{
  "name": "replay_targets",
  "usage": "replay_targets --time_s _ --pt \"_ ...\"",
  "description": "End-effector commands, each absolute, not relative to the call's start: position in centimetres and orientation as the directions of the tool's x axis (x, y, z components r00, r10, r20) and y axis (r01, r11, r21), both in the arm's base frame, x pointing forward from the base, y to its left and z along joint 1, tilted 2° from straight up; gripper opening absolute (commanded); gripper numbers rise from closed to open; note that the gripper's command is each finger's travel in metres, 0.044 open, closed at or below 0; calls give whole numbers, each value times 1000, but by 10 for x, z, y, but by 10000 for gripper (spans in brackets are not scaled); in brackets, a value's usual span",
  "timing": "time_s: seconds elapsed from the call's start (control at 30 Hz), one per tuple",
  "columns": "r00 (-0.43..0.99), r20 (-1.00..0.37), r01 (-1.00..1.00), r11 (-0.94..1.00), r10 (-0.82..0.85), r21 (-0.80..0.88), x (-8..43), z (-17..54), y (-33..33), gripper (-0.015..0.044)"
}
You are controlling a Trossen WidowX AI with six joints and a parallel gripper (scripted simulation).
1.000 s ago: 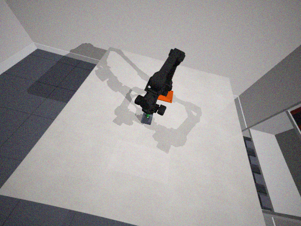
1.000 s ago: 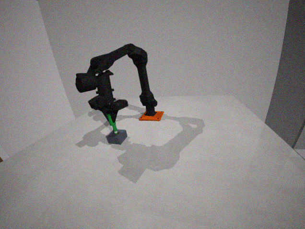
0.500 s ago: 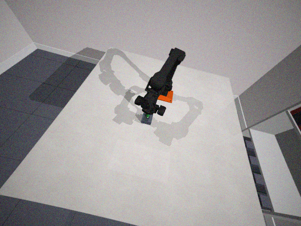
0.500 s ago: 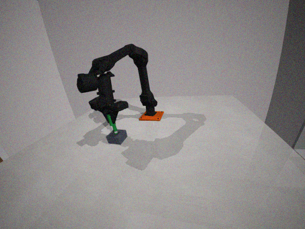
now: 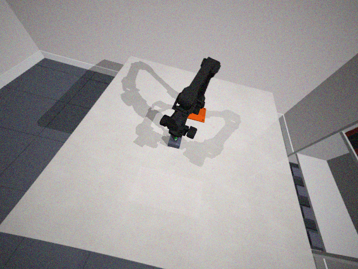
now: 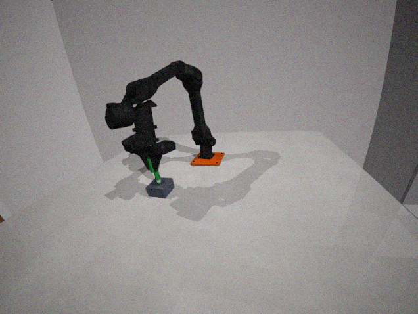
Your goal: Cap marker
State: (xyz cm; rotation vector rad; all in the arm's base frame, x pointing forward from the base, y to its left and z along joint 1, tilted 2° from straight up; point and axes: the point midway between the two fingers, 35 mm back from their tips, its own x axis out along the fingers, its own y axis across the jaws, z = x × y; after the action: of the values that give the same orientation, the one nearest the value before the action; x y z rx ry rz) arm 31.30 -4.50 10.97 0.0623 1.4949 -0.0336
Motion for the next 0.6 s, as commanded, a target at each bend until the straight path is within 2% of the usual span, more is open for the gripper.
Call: replay_targets --time_s 0.0,0.57 --pt "9 -1000 64 998 26 26 311 81 -44 0" --pt "9 -1000 64 998 26 26 313 75 -44 0"
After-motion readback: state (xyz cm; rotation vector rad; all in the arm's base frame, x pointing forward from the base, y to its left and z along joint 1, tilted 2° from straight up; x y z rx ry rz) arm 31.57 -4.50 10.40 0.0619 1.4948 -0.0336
